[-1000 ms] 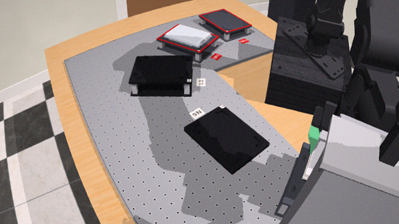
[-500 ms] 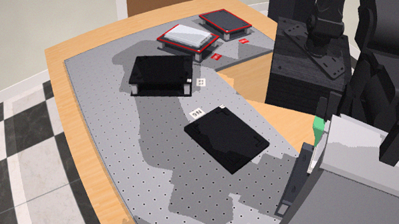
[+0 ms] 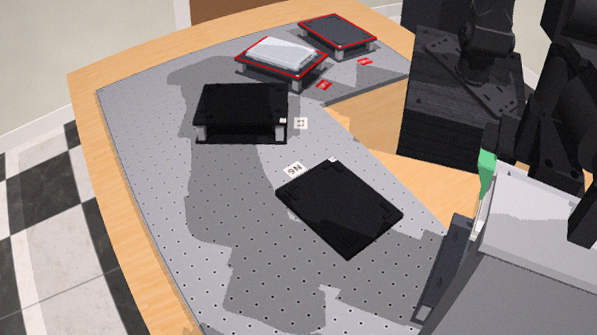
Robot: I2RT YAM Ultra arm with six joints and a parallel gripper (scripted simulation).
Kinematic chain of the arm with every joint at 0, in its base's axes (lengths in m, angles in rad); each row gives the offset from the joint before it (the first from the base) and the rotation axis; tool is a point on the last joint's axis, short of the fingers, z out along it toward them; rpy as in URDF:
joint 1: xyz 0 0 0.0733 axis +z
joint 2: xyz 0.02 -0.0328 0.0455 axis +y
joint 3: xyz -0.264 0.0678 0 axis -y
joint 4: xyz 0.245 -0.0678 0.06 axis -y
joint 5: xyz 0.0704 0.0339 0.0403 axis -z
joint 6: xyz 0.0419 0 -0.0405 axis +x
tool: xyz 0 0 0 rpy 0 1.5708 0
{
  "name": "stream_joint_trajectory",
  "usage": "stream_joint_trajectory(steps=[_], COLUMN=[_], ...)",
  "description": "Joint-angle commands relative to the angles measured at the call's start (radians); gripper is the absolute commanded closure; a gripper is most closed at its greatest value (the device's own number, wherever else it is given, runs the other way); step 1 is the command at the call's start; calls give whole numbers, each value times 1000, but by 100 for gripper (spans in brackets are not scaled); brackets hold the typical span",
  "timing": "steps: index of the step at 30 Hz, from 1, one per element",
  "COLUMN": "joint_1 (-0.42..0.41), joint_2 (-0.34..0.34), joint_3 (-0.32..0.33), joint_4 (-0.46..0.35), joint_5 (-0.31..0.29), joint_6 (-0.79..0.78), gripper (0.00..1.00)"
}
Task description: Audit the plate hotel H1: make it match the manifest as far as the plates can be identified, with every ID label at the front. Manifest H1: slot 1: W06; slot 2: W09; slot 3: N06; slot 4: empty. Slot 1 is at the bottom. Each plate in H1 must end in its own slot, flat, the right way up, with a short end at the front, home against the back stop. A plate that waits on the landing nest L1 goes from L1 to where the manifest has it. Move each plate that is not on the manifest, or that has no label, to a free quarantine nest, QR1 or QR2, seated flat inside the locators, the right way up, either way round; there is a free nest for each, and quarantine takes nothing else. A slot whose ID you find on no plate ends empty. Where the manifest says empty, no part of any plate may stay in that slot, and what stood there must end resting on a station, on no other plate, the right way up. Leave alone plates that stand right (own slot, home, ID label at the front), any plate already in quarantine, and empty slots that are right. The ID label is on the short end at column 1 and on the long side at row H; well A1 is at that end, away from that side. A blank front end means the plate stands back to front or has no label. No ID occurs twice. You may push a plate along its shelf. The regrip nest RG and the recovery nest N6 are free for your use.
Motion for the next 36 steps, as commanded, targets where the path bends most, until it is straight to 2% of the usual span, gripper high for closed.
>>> stream_joint_trajectory(steps=[1,13,20,23,26,30,32,33,36], joint_1=[10,11,13,-15,-51,-101,-101,-114,-151], joint_2=[-33,-55,-60,-63,-71,-80,-80,-82,-87], joint_3=[51,154,196,192,141,130,130,167,123], joint_4=[-55,-179,-225,-225,-224,-220,-220,-202,-200], joint_5=[7,9,9,1,-14,-26,-26,-29,-38], joint_6=[6,9,10,18,32,51,51,55,68], gripper=[14,14,14,14,14,14,14,14,14])
